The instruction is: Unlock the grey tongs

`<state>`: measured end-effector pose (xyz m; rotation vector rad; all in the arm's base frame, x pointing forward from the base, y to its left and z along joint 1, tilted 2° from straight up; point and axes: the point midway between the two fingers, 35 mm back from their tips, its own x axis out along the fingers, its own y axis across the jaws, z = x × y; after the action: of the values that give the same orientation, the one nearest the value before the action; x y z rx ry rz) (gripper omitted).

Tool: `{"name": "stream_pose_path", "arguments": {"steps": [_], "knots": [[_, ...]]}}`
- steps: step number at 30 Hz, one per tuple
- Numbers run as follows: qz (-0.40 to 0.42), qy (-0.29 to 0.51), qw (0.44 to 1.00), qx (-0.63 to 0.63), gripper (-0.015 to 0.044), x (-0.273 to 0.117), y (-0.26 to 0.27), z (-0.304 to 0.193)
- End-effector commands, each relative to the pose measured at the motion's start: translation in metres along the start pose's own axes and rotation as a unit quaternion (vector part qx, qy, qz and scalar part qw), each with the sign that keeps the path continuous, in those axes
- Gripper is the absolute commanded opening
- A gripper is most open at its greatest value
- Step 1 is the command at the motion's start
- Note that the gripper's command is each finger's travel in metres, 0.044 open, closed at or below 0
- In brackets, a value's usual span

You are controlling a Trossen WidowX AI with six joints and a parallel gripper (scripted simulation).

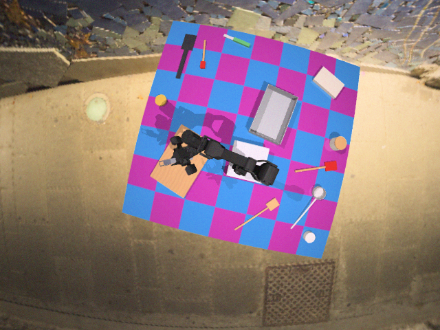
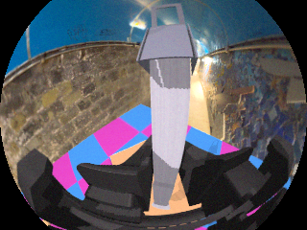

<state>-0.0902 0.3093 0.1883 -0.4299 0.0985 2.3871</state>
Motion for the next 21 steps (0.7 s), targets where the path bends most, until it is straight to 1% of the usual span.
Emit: {"name": "stream_pose_path", "arguments": {"steps": [1,11,21], "knots": [[0.001,-0.003,1.000,-0.001,-0.0150,0.000,0.000,0.001],[0.001,0.005,1.000,0.004,-0.0150,0.002,-0.001,0.001],[-0.006,0.090,0.995,0.041,-0.0150,0.023,-0.010,-0.009]]}}
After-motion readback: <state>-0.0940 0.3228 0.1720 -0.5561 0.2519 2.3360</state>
